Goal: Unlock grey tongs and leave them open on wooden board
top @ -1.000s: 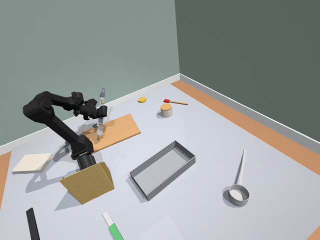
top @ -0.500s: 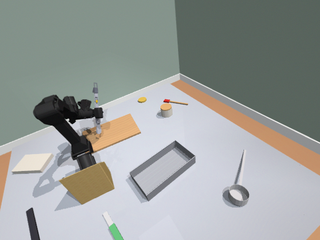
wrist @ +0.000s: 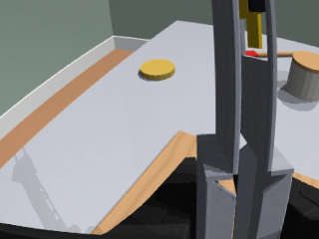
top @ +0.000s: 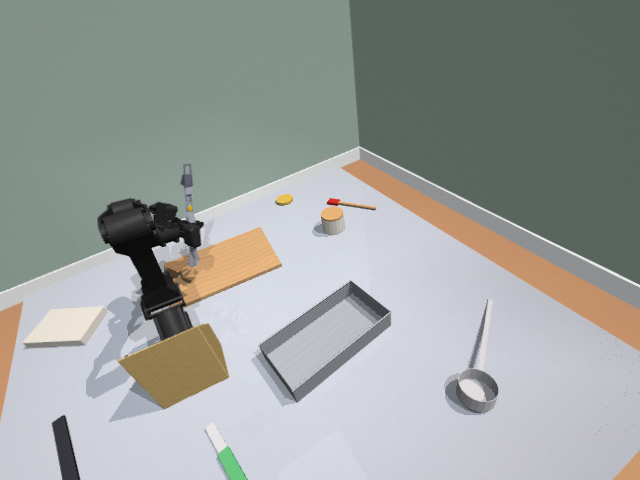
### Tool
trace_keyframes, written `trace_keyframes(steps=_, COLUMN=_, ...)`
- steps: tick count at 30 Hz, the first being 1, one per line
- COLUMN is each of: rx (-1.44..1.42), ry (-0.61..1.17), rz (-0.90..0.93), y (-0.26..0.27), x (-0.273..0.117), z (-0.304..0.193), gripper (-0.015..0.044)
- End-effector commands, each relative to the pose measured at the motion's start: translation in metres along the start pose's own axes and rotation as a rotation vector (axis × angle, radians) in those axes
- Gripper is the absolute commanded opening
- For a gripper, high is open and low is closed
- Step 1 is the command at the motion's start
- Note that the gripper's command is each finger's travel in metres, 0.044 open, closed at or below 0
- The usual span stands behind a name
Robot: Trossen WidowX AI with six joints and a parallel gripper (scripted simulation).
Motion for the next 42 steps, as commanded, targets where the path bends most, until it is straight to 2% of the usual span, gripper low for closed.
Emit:
trace_keyframes(steps=1, rx=0.031, ry=-0.015, rz=-0.004, y=-0.002, x=-0.002, z=0.003, gripper=-0.0150)
trace_keyframes(steps=33, rx=0.031, ry=-0.015, rz=-0.004, y=-0.002, x=-0.002, z=0.003, gripper=-0.0150)
trace_keyframes(steps=42, rx=-0.085, ry=0.047, rz=0.024, y=0.010, x=0.010, z=0.001, gripper=-0.0150)
Point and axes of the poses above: the point midway between the two fingers, 35 mm back from their tips, its own x axis out along the fingers, its own y axis across the jaws, z = x × y, the point moved 4 cm from there along -x, back along the fingers, and after that the axes turned 11 degrees about x, right-handed, at the moved point
